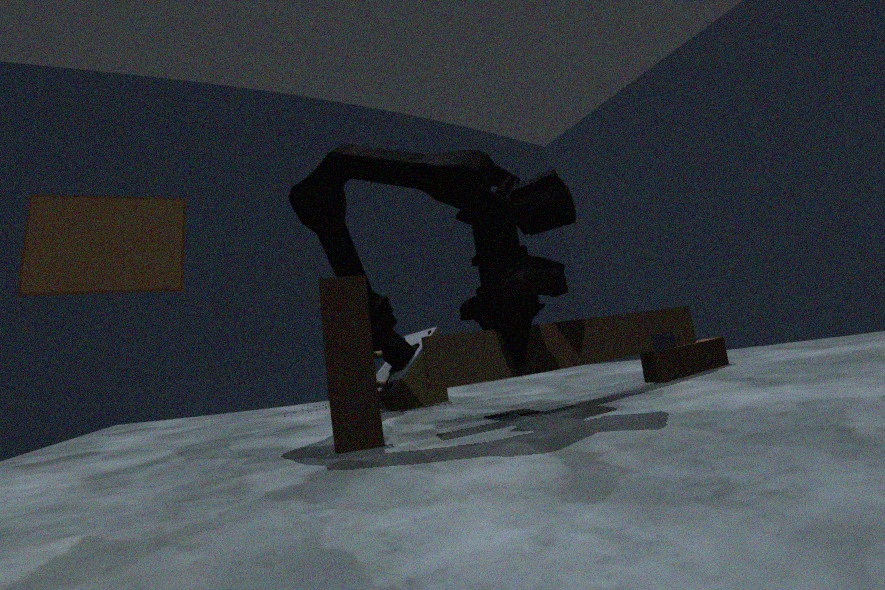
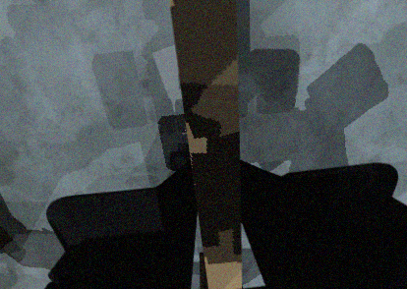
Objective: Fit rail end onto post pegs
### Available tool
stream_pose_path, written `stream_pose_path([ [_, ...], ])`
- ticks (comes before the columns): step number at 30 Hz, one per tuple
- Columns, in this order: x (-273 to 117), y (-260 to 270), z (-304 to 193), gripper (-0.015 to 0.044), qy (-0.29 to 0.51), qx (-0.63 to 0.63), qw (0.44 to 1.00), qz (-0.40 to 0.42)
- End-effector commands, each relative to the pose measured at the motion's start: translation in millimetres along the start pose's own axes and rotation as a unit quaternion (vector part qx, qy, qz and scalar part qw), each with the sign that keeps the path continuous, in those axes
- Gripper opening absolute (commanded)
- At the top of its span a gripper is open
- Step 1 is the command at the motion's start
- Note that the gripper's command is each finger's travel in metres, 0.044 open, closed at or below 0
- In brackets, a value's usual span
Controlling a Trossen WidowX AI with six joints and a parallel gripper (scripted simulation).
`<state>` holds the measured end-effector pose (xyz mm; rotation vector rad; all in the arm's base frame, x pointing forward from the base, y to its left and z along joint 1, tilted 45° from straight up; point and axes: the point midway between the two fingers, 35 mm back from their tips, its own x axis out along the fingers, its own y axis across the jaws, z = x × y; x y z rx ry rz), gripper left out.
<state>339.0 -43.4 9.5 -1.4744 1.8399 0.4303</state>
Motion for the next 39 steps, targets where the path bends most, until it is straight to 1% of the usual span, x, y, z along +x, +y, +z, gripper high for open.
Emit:
stream_pose_path([
  [1, -3, 0, 2, 0.0000, -0.002, -0.001, 1.000, -0.001],
  [39, -1, 0, -8, 0.0000, -0.002, -0.002, 1.000, -0.001],
])
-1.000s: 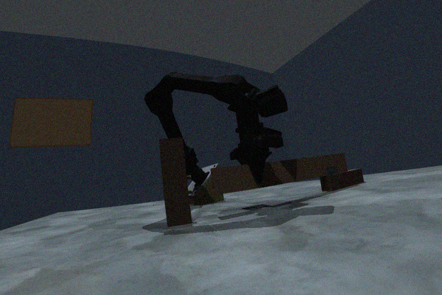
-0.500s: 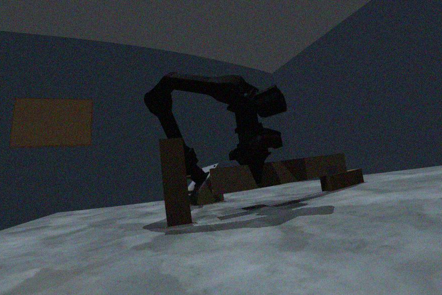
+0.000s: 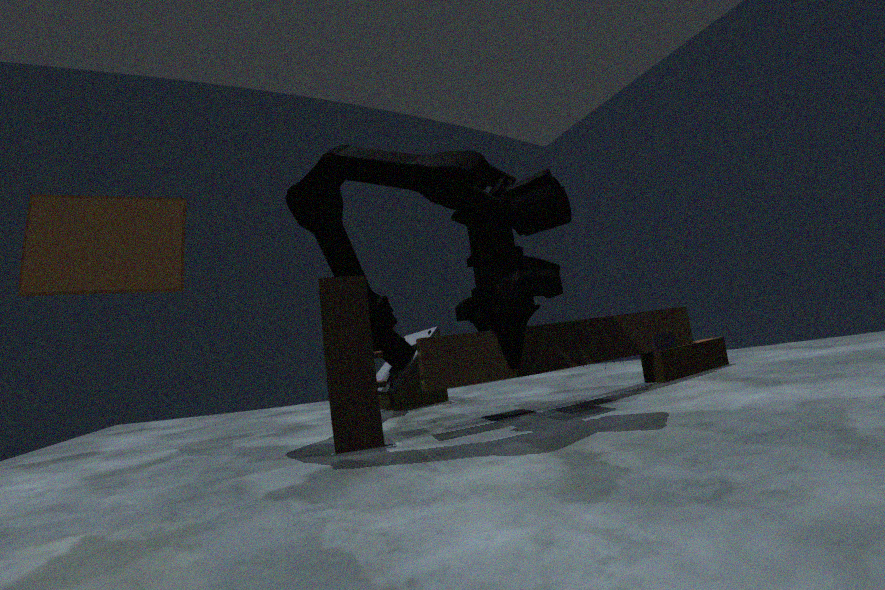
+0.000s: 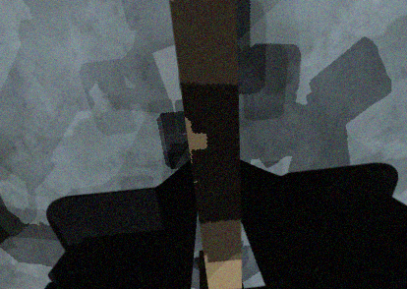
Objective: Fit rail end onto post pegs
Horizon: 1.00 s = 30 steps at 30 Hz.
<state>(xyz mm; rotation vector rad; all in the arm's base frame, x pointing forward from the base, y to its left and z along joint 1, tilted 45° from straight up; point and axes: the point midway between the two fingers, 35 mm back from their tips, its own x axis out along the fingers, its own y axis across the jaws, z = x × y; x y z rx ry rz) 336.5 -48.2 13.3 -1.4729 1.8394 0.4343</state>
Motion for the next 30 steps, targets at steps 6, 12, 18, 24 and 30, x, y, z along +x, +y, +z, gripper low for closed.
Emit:
stream_pose_path([
  [6, -2.5, -0.8, -3.7, 0.0000, -0.001, -0.001, 1.000, -0.002],
  [12, -3.2, -0.8, -5.5, 0.0000, -0.001, -0.001, 1.000, -0.002],
  [18, -3.6, -0.9, -7.4, 0.0000, -0.001, -0.001, 1.000, -0.002],
  [24, -3.4, -0.9, -9.4, 0.0000, -0.001, -0.001, 1.000, -0.002],
  [30, -2.9, -0.8, -11.2, 0.0000, -0.001, -0.001, 1.000, -0.002],
])
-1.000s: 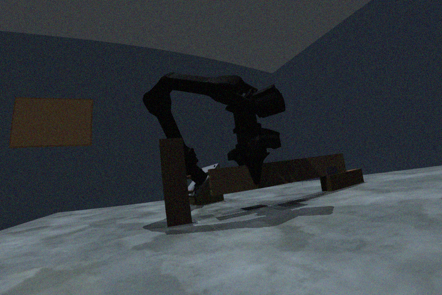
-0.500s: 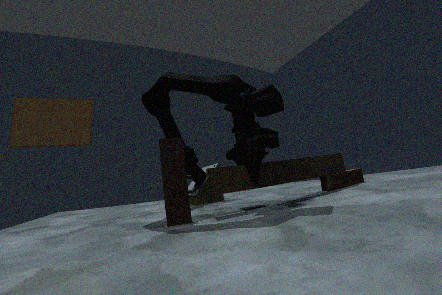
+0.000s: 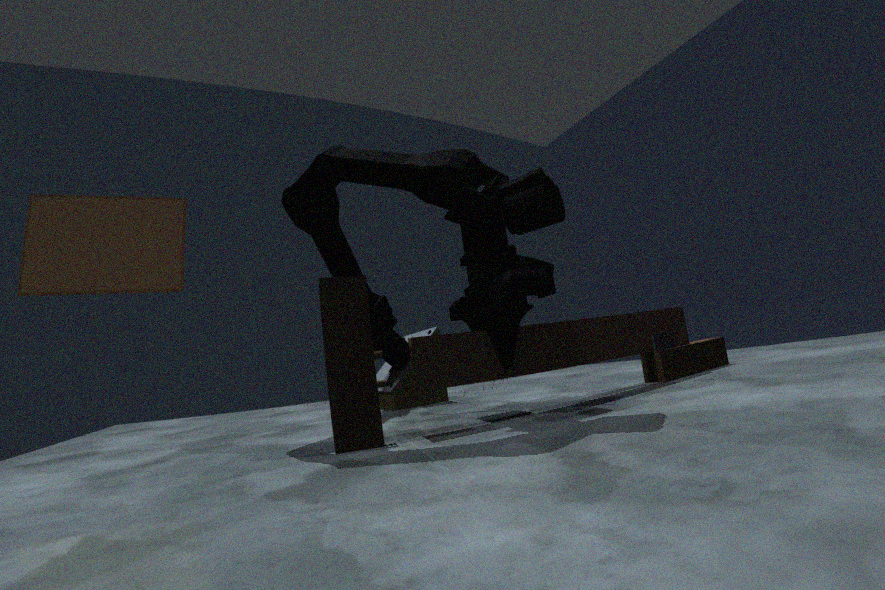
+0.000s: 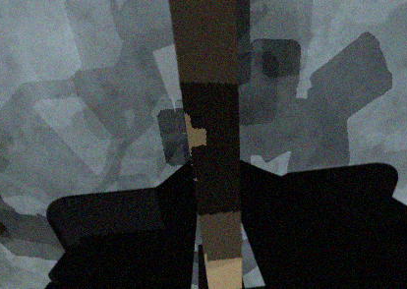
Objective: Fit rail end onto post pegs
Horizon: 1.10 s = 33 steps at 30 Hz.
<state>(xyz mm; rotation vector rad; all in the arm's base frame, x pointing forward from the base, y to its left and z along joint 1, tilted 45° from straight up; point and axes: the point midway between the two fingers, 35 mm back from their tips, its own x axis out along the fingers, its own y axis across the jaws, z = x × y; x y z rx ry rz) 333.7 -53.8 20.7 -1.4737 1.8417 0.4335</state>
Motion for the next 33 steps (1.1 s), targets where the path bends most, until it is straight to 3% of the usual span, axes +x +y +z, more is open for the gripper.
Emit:
stream_pose_path([
  [1, -1.6, -0.6, -1.9, 0.0000, -0.002, -0.001, 1.000, -0.002],
  [33, -1.9, -0.5, -11.6, 0.0000, -0.002, -0.001, 1.000, -0.002],
])
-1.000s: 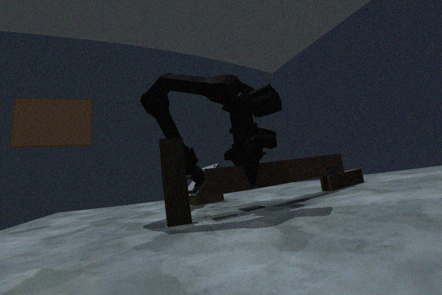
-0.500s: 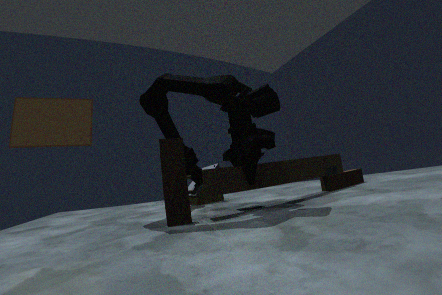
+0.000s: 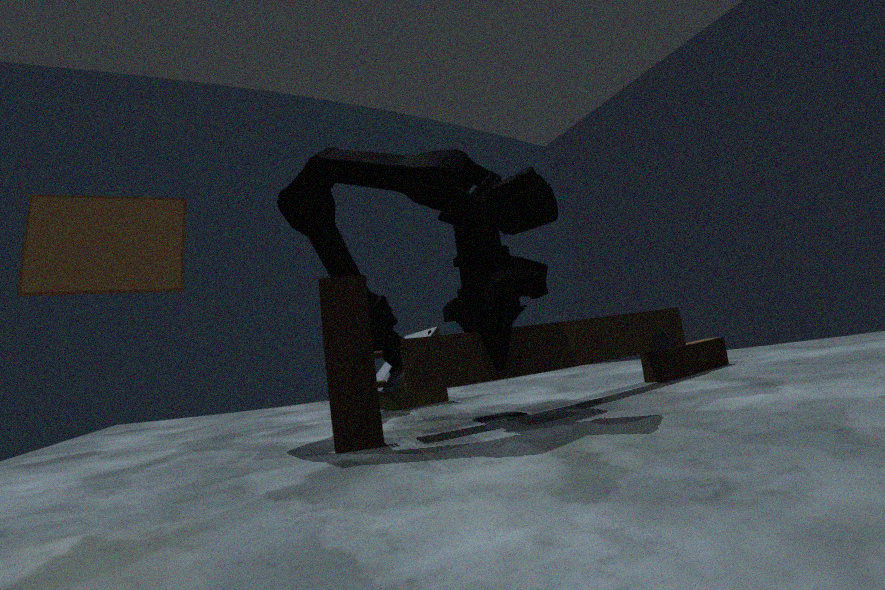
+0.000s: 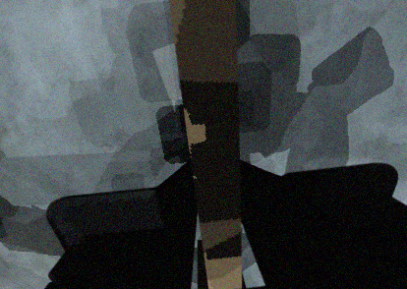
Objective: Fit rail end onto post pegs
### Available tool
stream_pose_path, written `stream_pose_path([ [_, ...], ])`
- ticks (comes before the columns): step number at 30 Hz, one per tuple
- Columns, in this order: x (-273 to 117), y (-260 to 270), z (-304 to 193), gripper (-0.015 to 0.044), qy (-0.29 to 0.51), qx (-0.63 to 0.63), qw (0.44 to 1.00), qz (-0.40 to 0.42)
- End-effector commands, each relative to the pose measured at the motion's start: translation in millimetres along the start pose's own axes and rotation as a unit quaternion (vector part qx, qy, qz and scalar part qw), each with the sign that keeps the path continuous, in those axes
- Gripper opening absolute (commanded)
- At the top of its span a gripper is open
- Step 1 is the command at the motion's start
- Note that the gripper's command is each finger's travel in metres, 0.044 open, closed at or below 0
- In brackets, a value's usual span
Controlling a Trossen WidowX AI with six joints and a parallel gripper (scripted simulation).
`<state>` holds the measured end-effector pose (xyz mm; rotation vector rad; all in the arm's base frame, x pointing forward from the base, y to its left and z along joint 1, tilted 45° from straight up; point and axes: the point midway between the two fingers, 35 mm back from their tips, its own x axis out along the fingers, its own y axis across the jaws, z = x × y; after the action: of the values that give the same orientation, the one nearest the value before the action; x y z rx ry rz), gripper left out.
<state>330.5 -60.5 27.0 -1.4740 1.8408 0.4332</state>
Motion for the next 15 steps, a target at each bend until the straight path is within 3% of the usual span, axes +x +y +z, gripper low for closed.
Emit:
stream_pose_path([
  [1, -2.4, -0.4, -2.2, 0.0000, -0.001, -0.001, 1.000, -0.002],
  [15, -2.0, -0.4, -6.6, 0.0000, -0.001, -0.001, 1.000, -0.002],
])
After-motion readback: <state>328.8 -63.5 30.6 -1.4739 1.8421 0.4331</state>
